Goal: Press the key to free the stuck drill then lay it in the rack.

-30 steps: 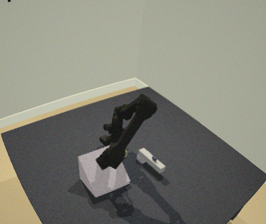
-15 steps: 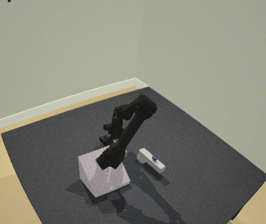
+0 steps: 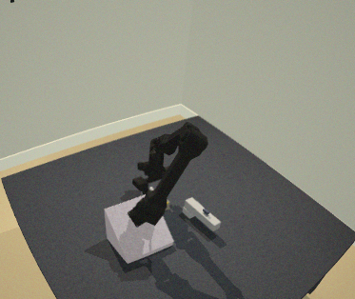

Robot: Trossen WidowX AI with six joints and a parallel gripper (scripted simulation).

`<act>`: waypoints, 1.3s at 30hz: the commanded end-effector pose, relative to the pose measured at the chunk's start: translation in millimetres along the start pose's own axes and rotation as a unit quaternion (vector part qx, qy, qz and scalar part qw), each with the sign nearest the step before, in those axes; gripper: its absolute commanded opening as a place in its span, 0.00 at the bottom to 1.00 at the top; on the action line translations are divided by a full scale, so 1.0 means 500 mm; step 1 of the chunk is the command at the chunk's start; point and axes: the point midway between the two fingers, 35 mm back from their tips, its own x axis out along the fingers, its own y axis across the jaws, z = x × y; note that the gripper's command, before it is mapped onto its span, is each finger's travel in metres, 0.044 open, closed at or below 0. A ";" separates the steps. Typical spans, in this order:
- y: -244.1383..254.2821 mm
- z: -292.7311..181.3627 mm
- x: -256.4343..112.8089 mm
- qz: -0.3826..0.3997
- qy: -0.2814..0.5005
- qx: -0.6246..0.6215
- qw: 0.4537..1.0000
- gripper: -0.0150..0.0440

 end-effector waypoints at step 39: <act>0.034 0.156 -0.418 -0.132 -0.278 0.023 0.951 1.00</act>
